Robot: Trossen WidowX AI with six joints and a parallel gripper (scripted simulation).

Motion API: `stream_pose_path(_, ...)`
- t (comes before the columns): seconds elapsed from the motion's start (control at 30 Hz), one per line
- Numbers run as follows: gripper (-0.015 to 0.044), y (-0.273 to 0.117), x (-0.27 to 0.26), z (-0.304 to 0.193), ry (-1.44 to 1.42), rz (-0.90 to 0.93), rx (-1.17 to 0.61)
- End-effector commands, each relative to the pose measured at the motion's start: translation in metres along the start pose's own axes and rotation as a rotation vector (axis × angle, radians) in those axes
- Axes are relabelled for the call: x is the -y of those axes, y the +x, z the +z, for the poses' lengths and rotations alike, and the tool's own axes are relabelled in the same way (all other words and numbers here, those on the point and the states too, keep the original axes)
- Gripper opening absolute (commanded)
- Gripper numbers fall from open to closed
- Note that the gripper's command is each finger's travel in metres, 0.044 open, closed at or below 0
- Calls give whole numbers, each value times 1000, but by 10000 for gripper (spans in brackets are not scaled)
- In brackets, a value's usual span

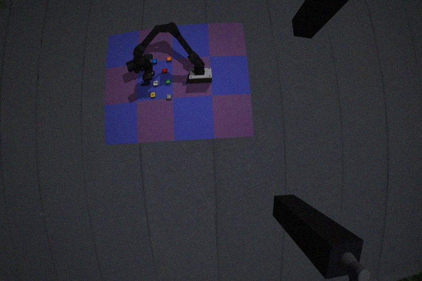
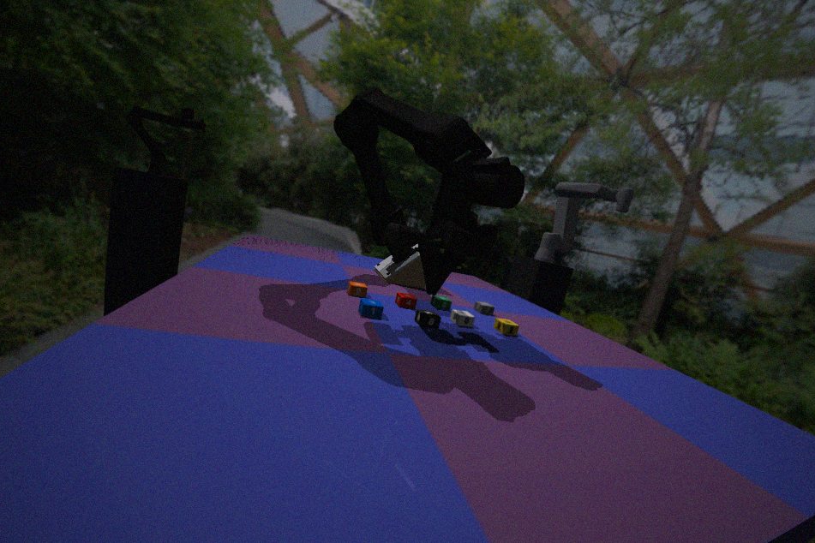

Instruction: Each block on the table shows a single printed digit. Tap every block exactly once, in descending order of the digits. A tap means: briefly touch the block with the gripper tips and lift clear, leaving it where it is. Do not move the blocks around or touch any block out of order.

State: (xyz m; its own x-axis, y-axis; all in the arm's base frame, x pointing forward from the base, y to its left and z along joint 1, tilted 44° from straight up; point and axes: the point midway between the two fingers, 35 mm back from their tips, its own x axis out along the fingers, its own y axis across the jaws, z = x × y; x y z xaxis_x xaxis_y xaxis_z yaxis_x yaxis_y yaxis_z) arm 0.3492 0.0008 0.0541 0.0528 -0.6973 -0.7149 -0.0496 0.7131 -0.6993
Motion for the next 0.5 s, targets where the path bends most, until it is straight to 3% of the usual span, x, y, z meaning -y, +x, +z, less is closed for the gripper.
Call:
stream_pose_path(0.0,20,-41,-2,3,2,7,10)
stream_pose_path(0.1,20,-73,-1,0,2,5,9)
stream_pose_path(0.3,20,-75,-5,-1,2,7,10)
stream_pose_path(0.47,20,-82,-89,-27,-5,34,13)
